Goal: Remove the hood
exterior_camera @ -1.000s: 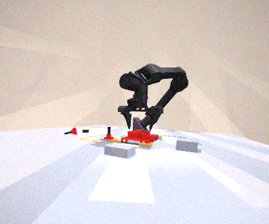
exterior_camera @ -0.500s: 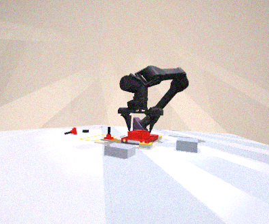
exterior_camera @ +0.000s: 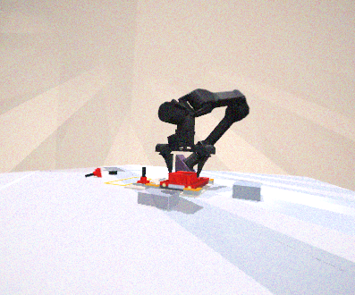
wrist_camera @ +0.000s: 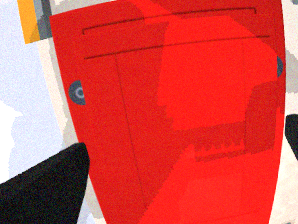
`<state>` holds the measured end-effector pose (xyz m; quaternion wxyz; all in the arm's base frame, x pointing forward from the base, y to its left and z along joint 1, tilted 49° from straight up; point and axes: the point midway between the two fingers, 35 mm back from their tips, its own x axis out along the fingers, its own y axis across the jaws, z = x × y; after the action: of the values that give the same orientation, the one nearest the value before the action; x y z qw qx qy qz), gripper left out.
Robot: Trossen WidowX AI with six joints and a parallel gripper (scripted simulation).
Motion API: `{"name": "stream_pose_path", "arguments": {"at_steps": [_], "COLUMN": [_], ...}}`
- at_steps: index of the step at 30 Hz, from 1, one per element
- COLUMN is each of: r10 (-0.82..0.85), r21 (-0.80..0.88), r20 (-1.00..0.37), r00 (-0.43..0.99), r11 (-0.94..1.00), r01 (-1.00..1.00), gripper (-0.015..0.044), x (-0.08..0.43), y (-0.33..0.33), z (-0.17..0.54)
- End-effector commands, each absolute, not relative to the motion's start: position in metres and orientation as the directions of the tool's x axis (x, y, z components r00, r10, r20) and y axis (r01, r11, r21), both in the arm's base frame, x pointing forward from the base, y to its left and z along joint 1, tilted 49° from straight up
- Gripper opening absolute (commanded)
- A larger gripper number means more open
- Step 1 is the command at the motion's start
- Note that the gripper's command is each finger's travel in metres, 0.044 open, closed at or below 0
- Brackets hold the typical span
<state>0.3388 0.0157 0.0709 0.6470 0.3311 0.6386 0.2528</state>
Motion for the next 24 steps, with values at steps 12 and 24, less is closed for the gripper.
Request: {"name": "stream_pose_path", "arguments": {"at_steps": [12, 24], "r10": [0.750, 0.750], "r21": [0.752, 0.751], "r20": [-0.659, -0.659], "r00": [0.056, 0.056], "r11": [0.653, 0.653], "r01": [0.095, 0.095], "gripper": [0.0315, 0.0117], "x": [0.3389, 0.3389], "y": [0.0179, 0.0162], "z": [0.0693, 0.0707]}}
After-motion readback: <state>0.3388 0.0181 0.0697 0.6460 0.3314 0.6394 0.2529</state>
